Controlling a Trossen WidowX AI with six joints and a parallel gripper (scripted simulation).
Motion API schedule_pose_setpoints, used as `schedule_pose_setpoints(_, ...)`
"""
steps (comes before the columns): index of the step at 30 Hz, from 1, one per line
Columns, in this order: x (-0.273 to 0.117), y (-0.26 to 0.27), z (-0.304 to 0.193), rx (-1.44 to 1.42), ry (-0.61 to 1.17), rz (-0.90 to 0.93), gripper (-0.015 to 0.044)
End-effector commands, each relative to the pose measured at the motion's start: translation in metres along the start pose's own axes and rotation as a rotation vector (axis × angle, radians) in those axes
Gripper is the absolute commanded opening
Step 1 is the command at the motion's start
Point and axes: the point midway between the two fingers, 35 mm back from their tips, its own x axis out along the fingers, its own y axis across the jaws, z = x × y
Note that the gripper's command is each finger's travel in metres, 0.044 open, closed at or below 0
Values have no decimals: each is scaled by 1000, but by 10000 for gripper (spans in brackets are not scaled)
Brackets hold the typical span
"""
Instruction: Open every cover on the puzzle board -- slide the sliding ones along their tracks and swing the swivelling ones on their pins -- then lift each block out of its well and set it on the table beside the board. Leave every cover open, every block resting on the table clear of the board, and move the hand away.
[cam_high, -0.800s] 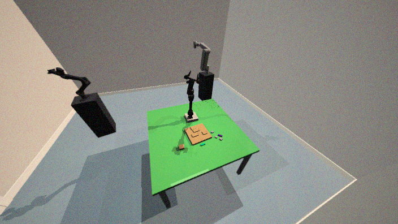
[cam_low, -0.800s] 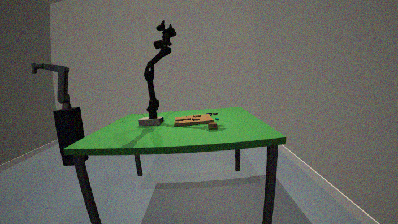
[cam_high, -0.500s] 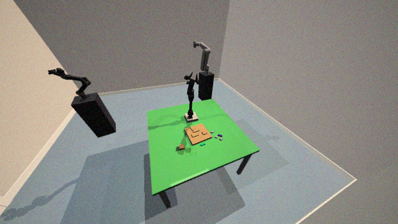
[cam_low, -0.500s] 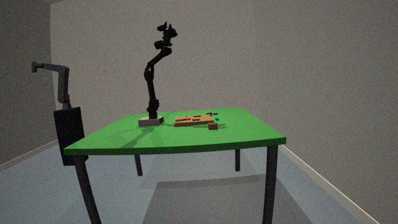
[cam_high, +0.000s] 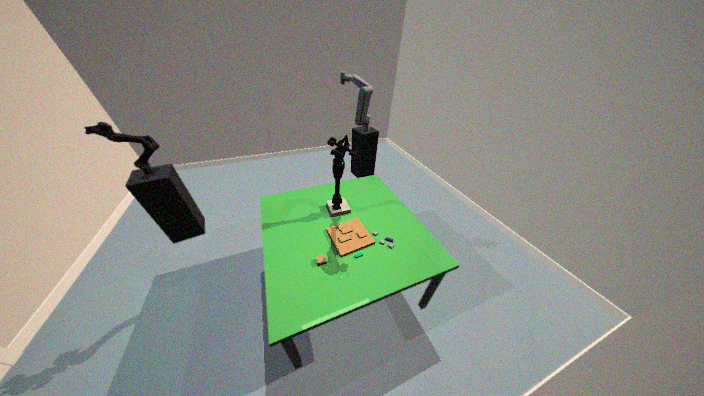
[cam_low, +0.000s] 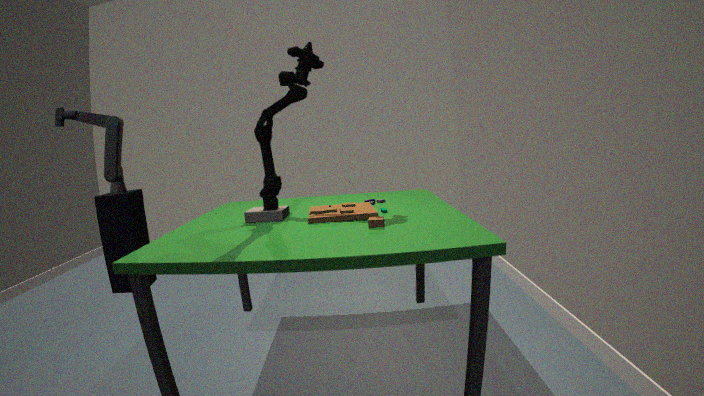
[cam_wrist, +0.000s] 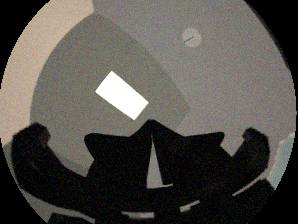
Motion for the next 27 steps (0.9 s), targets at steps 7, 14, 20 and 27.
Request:
schedule_pose_setpoints(7, -8, -28, 39, -64, -136, -67, 0)
schedule_pose_setpoints(14, -16, -48, 63, -97, -220, -118, 0)
schedule_pose_setpoints(20, -25, -66, 82, -126, -287, -169, 0)
schedule_pose_setpoints(27, -37, -88, 103, -164, -361, -240, 0)
